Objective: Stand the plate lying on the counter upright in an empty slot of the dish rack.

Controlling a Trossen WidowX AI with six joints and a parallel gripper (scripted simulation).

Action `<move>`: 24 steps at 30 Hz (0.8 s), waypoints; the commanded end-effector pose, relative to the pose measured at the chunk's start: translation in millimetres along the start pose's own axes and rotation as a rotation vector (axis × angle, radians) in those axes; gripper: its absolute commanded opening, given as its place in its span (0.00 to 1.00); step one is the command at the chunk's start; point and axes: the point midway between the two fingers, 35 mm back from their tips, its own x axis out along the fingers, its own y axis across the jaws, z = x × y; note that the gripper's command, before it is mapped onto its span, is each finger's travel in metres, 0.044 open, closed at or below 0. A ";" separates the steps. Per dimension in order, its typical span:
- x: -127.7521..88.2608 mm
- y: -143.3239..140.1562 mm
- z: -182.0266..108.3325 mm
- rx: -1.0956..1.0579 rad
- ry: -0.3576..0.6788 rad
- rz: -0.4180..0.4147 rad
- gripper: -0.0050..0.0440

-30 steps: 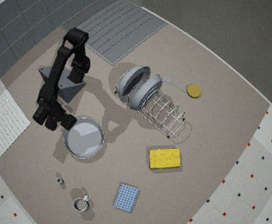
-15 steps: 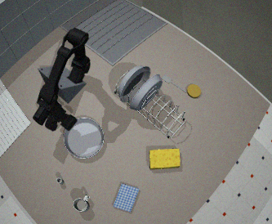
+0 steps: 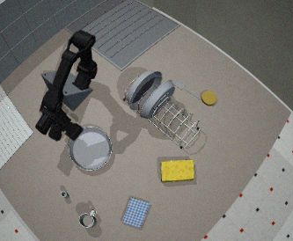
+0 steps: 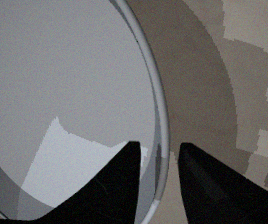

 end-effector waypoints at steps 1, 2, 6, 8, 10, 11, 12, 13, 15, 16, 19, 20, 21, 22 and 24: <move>-0.1 0.0 0.0 0.000 0.000 0.000 0.26; -0.1 0.0 0.0 0.000 0.000 0.000 0.25; -0.1 0.0 0.0 0.000 0.000 0.000 0.19; -0.1 0.0 0.0 0.000 0.000 0.000 0.17; -0.1 0.0 0.0 0.000 0.000 0.000 0.14; -0.1 0.0 0.0 0.000 0.000 0.000 0.13; -0.1 0.0 0.0 0.000 0.000 0.000 0.11; -0.1 0.0 0.0 0.000 0.000 0.000 0.10; -0.1 0.0 0.0 0.000 0.000 0.000 0.10; -0.1 0.0 0.0 0.000 0.000 0.000 0.10; -0.1 0.0 0.0 0.000 0.000 0.000 0.10; -0.1 0.0 0.0 0.000 0.000 0.000 0.10; -0.1 0.0 0.0 0.000 0.000 0.000 0.10; -0.1 0.0 0.0 0.000 0.000 0.000 0.10; -0.1 0.0 0.0 0.000 0.000 0.000 0.10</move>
